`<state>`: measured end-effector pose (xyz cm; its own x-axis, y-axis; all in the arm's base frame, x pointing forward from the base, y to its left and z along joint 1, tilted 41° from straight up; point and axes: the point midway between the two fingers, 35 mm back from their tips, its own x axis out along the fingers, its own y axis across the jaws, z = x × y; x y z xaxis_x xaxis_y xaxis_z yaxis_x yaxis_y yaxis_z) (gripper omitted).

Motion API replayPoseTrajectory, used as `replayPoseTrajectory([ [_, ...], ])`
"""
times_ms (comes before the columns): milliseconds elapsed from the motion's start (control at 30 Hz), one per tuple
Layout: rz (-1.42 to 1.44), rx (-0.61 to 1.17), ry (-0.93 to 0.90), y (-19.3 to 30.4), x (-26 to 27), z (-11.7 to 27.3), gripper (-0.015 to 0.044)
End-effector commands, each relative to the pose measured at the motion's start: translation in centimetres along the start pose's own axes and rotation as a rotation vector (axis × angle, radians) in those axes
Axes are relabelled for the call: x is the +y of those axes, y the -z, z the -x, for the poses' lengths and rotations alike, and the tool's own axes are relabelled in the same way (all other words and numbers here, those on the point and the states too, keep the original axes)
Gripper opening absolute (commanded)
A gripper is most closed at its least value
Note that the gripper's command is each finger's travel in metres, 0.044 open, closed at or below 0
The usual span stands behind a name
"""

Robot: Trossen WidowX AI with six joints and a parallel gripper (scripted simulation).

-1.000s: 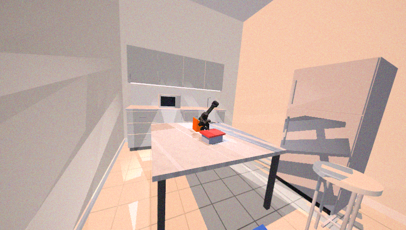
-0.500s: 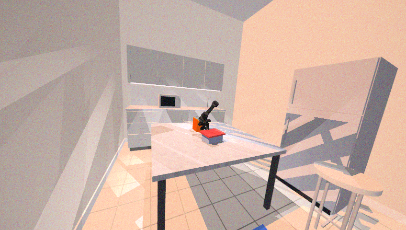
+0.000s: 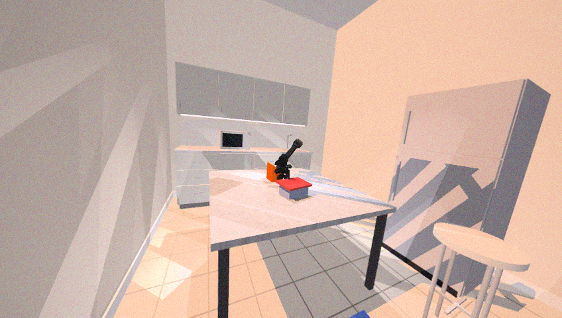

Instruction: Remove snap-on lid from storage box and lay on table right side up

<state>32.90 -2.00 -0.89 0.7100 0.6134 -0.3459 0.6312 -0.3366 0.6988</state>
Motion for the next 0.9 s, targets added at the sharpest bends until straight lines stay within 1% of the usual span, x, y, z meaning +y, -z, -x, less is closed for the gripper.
replayPoseTrajectory([
  [0,0.002,0.001,0.000,0.00,0.07,0.06,0.0000],
  [867,0.000,0.000,0.000,-0.01,0.20,-0.06,0.0000],
])
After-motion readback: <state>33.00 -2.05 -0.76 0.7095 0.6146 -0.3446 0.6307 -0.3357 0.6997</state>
